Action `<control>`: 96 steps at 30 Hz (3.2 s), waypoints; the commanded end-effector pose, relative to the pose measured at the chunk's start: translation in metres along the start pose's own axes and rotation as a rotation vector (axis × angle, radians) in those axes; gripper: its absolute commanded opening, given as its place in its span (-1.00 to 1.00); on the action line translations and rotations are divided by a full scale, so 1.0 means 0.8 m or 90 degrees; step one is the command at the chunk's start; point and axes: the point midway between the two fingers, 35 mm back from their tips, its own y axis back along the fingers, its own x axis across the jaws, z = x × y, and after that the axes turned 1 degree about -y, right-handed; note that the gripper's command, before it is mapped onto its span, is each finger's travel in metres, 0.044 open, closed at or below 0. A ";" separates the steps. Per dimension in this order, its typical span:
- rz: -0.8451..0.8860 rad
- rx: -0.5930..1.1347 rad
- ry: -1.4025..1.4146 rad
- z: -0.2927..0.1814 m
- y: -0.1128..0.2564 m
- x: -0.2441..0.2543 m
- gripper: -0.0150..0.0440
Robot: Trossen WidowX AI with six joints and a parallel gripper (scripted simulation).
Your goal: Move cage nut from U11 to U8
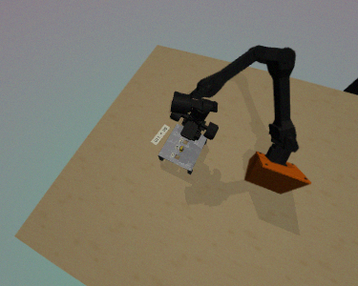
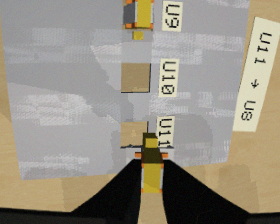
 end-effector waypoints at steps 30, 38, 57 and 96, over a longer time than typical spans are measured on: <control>-0.025 -0.006 -0.007 0.138 0.017 0.005 -0.40; -0.020 -0.004 -0.006 0.148 0.016 0.006 -0.40; 0.027 -0.003 -0.006 0.148 0.005 0.004 -0.40; 0.051 -0.002 -0.006 0.148 -0.031 0.011 -0.40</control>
